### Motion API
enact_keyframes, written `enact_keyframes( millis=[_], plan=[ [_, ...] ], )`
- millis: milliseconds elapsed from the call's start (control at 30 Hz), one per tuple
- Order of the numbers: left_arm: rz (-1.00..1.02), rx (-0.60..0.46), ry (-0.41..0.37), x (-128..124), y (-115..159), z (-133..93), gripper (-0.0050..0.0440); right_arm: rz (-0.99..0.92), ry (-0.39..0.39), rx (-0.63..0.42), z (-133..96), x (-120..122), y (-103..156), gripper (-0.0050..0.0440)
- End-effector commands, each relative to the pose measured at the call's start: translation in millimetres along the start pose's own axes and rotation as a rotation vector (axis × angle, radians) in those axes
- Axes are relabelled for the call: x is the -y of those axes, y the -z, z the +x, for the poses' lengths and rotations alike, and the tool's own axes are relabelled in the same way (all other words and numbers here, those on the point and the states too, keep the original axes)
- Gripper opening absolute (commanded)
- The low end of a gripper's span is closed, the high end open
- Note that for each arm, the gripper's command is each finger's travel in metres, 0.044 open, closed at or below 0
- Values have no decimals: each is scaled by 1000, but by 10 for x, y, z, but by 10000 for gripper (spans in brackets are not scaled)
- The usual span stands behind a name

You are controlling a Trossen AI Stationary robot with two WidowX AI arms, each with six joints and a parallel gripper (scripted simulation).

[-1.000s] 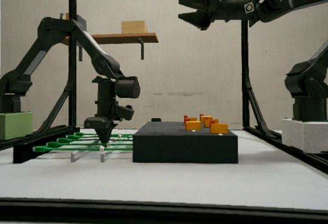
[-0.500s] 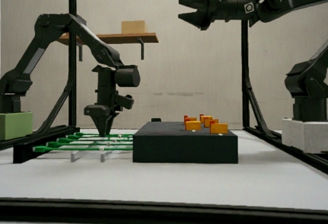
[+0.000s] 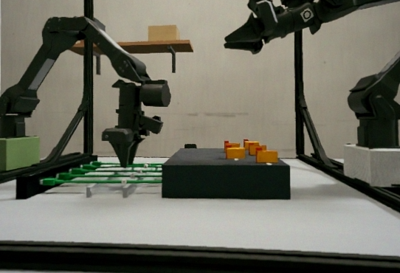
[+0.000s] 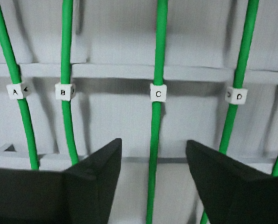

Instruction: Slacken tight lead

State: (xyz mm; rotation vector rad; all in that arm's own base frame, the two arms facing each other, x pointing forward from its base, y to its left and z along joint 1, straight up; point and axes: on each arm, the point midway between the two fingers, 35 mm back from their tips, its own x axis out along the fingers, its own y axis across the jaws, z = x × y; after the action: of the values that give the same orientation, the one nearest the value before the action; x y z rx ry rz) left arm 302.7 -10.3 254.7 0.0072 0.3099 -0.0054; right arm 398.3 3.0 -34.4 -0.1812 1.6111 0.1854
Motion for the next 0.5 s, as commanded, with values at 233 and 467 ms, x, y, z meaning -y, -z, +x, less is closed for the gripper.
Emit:
enact_keyframes(
  millis=[233,467],
  plan=[
    [-9,-623,-1,232,876,30,209,0,8,33,-117,13,-57,209],
    [-3,-808,4,301,1244,41,209,0,8,33,-117,13,-57,209]
  ],
)
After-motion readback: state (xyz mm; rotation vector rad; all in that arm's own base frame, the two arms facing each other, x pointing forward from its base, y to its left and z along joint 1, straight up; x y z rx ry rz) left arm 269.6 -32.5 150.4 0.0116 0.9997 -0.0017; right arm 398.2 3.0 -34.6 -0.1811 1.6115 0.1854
